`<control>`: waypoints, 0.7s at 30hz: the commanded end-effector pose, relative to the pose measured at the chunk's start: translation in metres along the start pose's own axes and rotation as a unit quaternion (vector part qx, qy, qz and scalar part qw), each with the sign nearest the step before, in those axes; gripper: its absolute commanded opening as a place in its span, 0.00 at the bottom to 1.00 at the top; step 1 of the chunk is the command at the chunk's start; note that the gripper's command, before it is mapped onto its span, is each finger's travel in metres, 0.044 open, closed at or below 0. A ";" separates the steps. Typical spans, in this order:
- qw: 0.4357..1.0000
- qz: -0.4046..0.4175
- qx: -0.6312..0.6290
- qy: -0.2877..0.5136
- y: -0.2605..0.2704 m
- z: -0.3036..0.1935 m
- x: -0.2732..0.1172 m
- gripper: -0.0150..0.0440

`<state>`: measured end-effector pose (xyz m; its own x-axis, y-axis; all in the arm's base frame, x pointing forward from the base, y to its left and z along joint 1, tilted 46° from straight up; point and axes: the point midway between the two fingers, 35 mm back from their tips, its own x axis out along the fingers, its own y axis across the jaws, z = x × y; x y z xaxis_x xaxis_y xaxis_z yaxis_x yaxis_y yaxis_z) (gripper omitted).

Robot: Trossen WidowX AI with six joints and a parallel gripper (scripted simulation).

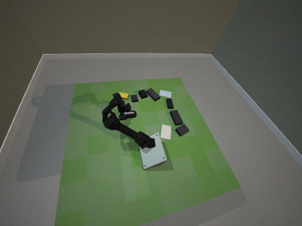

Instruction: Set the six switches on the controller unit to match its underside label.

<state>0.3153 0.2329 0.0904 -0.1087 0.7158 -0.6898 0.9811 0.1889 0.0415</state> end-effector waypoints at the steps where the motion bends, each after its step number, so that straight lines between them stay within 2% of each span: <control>1: 1.000 0.001 0.007 -0.005 0.000 0.004 0.003 0.83; 17: 1.000 0.000 0.002 -0.001 0.000 0.001 0.007 0.83; 21: 1.000 -0.001 0.000 0.001 0.000 0.001 0.008 1.00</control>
<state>0.3142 0.2380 0.0843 -0.1097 0.7164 -0.6890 0.9811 0.1891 0.0403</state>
